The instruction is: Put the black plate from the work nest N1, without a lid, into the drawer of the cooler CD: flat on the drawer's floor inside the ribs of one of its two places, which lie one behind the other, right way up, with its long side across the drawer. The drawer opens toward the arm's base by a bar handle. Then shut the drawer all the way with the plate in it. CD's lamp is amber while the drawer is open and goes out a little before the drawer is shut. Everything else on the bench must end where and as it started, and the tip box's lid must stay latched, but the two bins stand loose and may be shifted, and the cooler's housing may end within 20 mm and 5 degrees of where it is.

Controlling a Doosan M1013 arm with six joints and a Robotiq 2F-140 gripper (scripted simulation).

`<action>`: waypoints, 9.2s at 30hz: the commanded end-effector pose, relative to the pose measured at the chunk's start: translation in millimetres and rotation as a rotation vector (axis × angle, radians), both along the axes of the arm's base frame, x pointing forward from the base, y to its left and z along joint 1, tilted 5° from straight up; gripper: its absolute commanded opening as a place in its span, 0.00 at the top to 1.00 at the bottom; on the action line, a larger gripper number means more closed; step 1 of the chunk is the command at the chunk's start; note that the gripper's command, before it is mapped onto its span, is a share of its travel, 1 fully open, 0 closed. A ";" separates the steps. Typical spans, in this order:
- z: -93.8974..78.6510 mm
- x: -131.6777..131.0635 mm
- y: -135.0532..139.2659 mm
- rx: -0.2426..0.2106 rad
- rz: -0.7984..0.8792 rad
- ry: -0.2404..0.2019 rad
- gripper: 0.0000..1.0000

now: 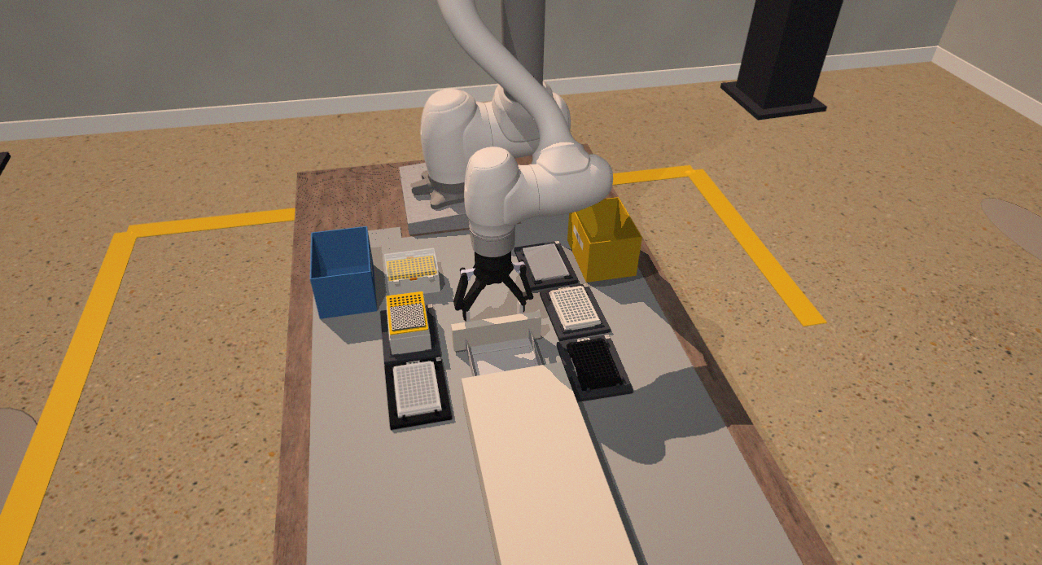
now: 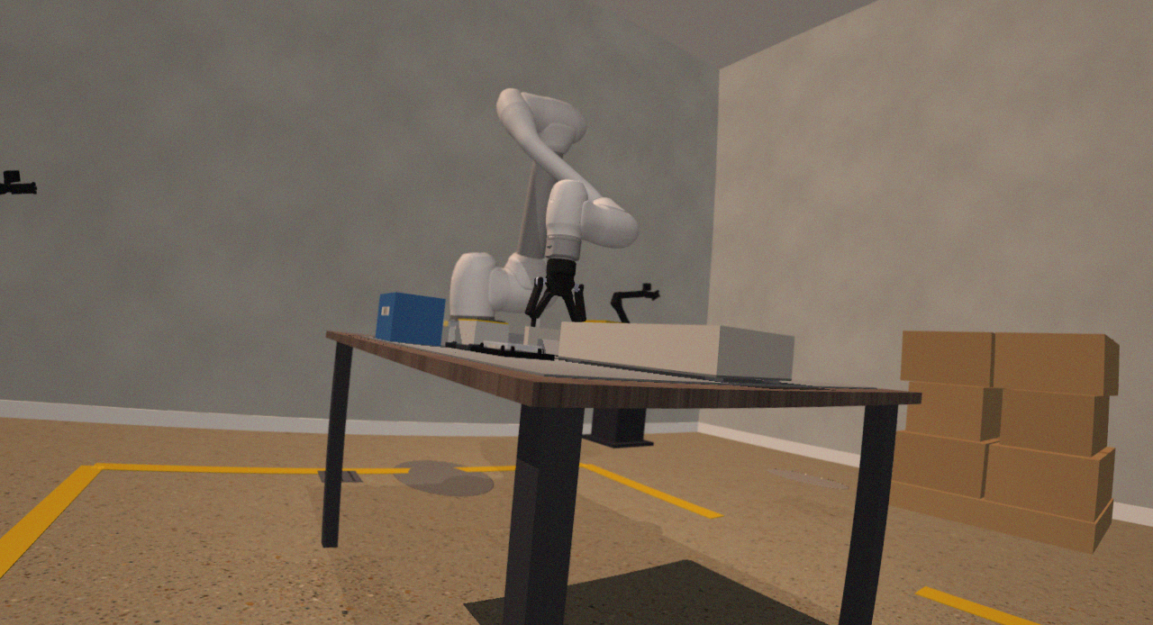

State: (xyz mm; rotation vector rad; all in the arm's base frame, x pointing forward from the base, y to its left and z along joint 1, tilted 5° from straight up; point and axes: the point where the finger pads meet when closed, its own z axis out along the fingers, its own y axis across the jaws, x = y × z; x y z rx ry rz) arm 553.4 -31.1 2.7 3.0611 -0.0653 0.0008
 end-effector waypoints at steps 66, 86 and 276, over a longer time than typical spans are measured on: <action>0.0 -23.0 1.1 0.000 0.000 0.000 1.00; 0.0 -23.0 1.1 0.000 0.000 0.000 0.13; 99.7 155.6 187.9 0.000 -0.020 -0.002 0.34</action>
